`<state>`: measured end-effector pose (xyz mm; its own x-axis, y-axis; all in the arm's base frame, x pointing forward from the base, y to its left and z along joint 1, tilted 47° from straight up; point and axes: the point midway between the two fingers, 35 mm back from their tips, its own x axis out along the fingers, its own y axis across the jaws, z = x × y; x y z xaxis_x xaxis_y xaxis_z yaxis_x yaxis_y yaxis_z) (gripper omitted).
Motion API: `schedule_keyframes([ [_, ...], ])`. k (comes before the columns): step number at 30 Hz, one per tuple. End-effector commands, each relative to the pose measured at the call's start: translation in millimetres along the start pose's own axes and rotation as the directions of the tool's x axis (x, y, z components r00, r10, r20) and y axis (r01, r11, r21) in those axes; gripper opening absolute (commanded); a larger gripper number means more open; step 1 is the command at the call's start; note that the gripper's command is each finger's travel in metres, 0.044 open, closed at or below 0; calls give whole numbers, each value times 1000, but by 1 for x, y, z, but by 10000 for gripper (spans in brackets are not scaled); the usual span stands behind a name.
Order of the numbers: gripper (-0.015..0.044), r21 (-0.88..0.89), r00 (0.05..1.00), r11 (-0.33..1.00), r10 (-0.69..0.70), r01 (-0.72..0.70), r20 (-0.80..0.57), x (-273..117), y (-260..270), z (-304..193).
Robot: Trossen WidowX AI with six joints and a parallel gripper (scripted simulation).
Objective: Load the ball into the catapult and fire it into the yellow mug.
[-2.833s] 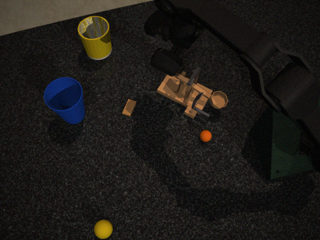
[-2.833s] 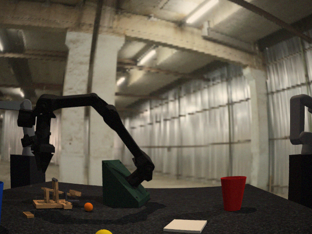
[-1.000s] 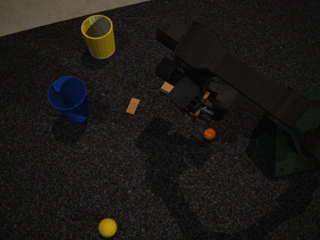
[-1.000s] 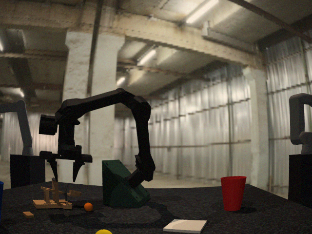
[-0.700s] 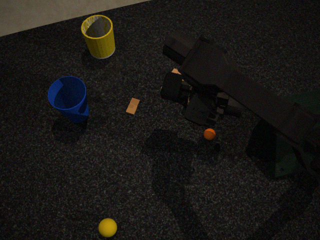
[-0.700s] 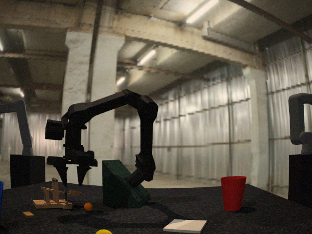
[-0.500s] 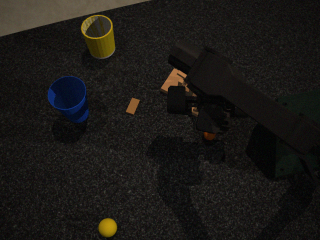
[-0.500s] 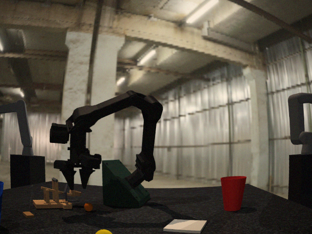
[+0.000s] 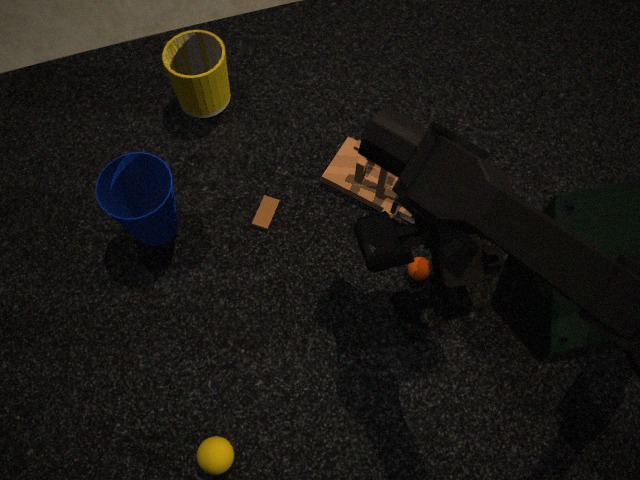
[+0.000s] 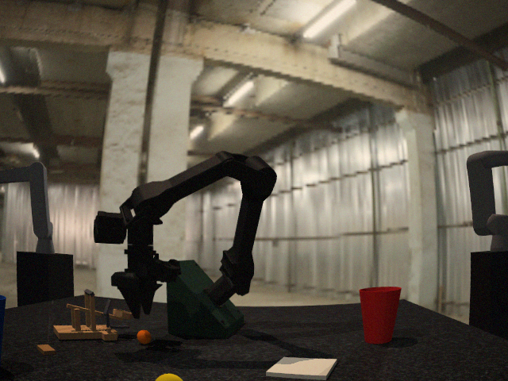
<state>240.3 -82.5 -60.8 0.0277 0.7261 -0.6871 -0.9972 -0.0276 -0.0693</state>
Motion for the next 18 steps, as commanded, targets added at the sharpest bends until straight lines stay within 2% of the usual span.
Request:
schedule_keyframes([
  [1,300,-15,1000,1000,-6,6,2,5,0,2],
  [18,300,-15,1000,1000,-6,6,2,32,-1,2],
])
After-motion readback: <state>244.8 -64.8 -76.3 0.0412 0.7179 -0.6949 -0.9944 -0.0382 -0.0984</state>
